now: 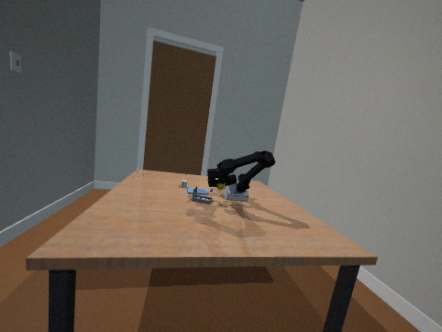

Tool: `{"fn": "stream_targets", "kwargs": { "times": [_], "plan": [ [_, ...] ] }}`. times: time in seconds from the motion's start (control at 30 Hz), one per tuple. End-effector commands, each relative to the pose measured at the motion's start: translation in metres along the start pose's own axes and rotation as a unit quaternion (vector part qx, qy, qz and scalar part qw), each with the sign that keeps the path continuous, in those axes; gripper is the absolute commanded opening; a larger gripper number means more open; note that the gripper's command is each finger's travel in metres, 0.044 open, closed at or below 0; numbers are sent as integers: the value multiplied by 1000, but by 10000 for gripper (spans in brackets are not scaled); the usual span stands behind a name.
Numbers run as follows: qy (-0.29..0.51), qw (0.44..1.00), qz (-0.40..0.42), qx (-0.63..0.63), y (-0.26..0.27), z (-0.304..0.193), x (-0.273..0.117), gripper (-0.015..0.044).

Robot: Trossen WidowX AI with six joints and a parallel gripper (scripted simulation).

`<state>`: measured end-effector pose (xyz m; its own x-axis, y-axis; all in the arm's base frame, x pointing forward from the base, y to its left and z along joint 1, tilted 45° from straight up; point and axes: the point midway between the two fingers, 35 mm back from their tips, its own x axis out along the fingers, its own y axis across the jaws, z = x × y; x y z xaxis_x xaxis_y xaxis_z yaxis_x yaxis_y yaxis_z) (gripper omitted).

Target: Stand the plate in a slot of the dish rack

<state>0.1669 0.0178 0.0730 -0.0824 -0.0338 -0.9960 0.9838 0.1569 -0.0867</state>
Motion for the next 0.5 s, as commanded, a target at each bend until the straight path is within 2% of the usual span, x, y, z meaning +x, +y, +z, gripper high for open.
{"fn": "stream_targets", "kwargs": {
  "times": [0.0,0.47],
  "plan": [
    [-39,999,11,-16,0,1,6,0],
    [-162,981,84,-71,12,1,12,0]
  ]
}}
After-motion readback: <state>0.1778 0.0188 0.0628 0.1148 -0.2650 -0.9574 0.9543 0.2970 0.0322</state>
